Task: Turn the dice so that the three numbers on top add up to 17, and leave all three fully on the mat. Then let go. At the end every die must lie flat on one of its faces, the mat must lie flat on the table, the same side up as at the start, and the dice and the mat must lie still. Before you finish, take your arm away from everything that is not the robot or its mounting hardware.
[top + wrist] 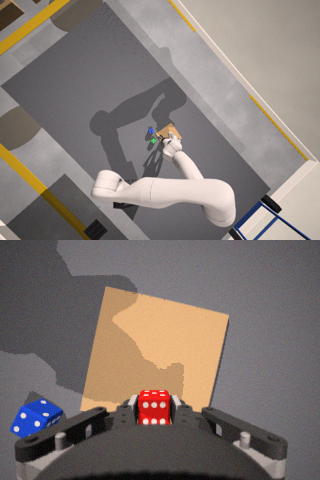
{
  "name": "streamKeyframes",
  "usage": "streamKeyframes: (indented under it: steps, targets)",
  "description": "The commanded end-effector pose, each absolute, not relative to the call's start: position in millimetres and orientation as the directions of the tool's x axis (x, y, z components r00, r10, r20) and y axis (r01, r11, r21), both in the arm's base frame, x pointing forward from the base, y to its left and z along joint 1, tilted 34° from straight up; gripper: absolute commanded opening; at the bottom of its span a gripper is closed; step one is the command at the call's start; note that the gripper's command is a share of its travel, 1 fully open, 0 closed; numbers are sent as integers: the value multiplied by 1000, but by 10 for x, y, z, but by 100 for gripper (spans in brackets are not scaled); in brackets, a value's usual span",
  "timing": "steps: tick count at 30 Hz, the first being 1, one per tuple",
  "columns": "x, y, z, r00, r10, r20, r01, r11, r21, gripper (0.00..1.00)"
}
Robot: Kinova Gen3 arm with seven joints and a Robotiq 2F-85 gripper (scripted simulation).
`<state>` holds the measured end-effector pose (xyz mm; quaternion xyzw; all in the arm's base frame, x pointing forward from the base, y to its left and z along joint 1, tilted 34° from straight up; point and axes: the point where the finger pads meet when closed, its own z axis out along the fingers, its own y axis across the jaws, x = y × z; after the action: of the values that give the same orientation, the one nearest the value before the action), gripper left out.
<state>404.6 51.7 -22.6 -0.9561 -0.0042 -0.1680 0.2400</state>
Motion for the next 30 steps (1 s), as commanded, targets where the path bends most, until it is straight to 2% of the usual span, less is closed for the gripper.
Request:
streamKeyframes:
  steps: [1,5,30]
  targets:
    - [4048,513,-223,943,-73,324,88,-885,-457,38]
    - [4048,513,-223,943,-73,324,88,-885,-457,46]
    - [3977,412,-40,943,-73,324,88,-885,-457,46]
